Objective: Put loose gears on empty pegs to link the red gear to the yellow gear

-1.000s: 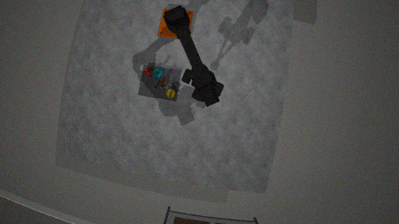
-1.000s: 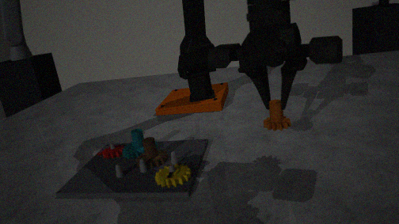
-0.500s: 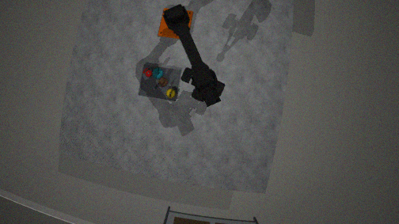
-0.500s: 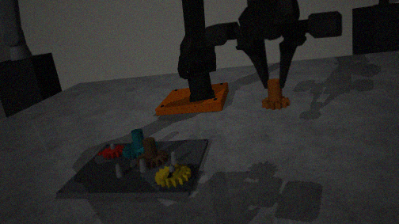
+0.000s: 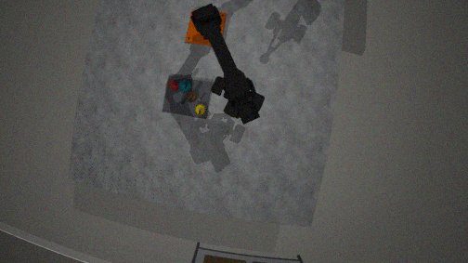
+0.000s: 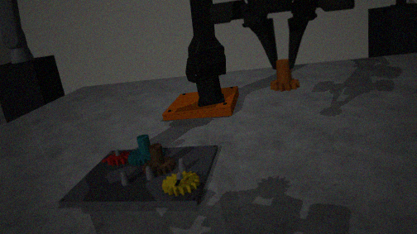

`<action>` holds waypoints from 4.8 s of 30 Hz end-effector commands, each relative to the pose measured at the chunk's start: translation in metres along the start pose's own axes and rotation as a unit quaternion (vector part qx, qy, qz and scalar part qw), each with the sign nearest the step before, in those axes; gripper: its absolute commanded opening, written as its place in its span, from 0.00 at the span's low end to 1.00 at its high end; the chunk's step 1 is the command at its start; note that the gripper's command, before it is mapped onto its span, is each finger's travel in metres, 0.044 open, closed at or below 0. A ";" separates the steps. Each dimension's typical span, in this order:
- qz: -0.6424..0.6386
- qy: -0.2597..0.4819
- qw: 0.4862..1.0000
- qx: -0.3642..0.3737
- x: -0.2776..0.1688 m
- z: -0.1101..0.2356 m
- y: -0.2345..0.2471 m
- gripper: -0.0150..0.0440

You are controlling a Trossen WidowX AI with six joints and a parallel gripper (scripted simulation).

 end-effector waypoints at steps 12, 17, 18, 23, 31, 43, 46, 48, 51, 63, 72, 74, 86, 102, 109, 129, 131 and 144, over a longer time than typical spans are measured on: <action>-0.002 0.000 1.000 0.002 -0.002 0.023 -0.006 0.25; -0.002 0.000 1.000 0.002 0.006 0.017 -0.016 0.25; -0.002 0.000 1.000 0.002 0.007 0.015 -0.017 0.25; -0.002 0.000 1.000 0.001 0.014 0.009 -0.027 0.25; -0.002 -0.001 1.000 0.001 0.025 0.000 -0.044 0.25; -0.002 -0.001 1.000 -0.001 0.038 -0.015 -0.070 0.25; -0.002 -0.002 1.000 -0.001 0.040 -0.019 -0.077 0.25; -0.002 -0.002 1.000 -0.001 0.042 -0.021 -0.081 0.25; -0.002 -0.002 1.000 -0.001 0.044 -0.025 -0.088 0.25; -0.003 -0.002 1.000 -0.003 0.052 -0.040 -0.116 0.25; -0.002 -0.003 1.000 -0.004 0.055 -0.051 -0.138 0.25; -0.002 -0.003 1.000 -0.005 0.056 -0.053 -0.142 0.25; -0.004 -0.003 1.000 -0.006 0.057 -0.060 -0.158 0.25; -0.201 -0.004 0.979 -0.005 0.057 -0.058 -0.158 0.25; -0.301 -0.004 0.954 -0.005 0.057 -0.058 -0.158 0.25; -0.461 -0.005 0.887 -0.004 0.057 -0.058 -0.158 0.25; -0.464 -0.005 0.886 -0.004 0.057 -0.059 -0.158 0.25; -0.405 -0.005 0.914 -0.004 0.057 -0.075 -0.159 0.25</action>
Point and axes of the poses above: the point midway between the two fingers, 35 mm back from their tips, its own z axis back along the fingers, its own y axis across the jaws, x = y × z, the point moved 3 cm from there along z, back along the fingers, and after that the axes turned 5 degrees about z, right-handed, at the moved point
